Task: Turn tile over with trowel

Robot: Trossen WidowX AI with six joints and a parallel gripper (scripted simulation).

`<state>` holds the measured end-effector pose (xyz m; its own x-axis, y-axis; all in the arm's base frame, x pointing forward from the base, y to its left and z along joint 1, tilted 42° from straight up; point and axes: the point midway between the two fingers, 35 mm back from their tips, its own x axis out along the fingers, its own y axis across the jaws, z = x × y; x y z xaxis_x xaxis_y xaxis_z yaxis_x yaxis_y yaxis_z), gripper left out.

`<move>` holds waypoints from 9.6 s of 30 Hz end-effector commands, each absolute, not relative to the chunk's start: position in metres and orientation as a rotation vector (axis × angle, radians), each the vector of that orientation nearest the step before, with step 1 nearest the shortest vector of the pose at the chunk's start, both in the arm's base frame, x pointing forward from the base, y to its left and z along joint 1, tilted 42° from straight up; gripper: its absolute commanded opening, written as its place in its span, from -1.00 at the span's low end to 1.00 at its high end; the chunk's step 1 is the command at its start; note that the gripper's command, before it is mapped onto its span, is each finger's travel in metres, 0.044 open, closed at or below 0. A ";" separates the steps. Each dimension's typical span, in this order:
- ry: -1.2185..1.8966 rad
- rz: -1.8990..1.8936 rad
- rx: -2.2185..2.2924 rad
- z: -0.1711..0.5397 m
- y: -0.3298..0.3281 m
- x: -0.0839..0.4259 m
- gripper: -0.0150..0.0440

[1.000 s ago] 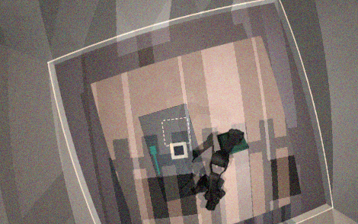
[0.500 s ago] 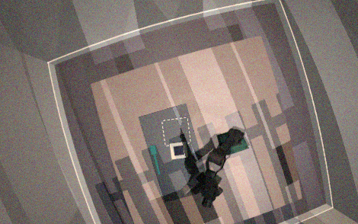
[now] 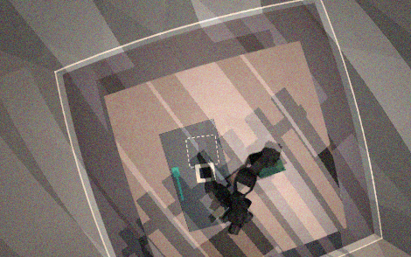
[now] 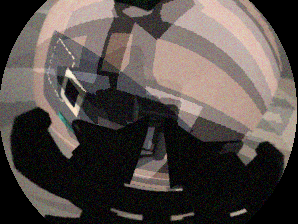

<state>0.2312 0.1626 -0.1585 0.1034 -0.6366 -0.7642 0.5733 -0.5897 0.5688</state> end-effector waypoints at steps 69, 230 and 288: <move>-0.064 -1.650 1.458 -0.132 0.154 0.249 -0.15; -3.059 -0.602 2.701 -0.104 0.186 0.329 0.42; -3.629 0.149 2.492 -0.129 0.154 0.351 -0.05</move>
